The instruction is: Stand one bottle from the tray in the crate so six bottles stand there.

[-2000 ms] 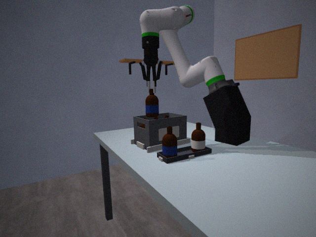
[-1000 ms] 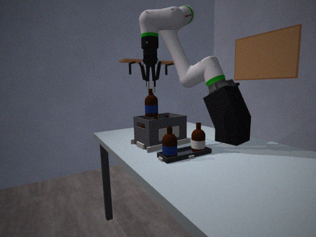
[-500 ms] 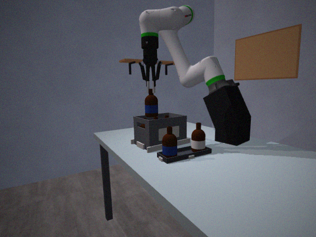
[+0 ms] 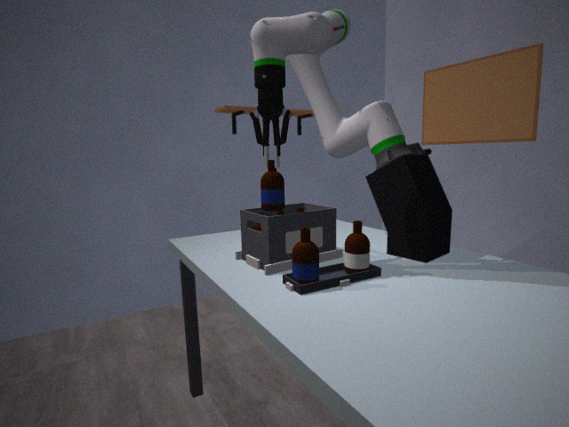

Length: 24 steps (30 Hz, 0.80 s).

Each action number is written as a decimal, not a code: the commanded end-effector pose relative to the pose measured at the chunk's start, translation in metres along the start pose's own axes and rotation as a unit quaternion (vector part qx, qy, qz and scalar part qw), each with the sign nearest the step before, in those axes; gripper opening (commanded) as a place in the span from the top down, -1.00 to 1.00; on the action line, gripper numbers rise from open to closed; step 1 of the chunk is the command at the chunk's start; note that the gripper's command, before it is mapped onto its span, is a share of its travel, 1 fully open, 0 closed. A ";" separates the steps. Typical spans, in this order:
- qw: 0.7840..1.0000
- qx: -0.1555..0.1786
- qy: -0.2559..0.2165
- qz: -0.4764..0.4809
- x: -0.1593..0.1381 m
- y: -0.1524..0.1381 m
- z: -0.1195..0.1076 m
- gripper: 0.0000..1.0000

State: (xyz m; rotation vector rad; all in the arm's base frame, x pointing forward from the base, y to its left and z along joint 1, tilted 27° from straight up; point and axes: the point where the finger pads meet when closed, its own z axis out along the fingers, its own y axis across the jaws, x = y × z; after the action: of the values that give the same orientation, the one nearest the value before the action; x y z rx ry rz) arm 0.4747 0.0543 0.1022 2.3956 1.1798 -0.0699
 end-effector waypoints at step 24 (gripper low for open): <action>1.000 0.000 0.000 0.000 0.000 0.000 0.010 1.00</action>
State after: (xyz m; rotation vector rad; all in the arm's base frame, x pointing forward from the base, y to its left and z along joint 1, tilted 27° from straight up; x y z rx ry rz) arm 0.4761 0.0503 0.0941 2.3956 1.1798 -0.0699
